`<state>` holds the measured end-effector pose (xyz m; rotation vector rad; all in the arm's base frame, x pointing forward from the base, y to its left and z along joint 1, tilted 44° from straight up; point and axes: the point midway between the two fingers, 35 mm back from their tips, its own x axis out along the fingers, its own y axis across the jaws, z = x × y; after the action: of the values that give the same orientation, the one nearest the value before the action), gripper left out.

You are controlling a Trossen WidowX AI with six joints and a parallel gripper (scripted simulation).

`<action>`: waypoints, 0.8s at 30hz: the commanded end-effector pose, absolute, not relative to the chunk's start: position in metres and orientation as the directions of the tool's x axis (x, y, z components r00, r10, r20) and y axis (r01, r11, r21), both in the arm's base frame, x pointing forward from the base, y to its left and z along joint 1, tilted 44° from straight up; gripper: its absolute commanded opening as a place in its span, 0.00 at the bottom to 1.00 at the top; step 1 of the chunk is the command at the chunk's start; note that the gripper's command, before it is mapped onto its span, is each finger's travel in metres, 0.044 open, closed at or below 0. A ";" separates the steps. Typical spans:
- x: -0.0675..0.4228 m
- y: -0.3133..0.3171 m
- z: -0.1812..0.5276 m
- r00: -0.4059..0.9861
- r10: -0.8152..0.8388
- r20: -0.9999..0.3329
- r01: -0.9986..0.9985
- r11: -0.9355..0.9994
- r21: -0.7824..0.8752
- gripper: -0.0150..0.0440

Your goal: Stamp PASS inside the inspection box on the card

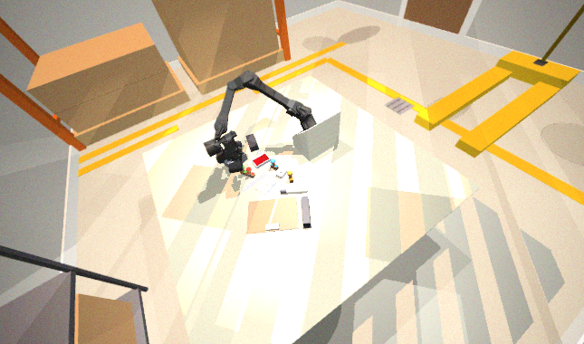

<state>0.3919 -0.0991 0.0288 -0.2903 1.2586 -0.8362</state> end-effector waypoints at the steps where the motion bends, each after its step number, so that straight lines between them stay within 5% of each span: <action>1: 0.391 -0.105 0.022 0.064 -0.694 -0.717 0.389 0.679 -0.622 0.64; 24: 0.391 -0.125 0.004 0.064 -0.698 -0.714 0.393 0.675 -0.625 0.59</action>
<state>0.3913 -0.1252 0.0034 -0.2965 1.2593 -0.8420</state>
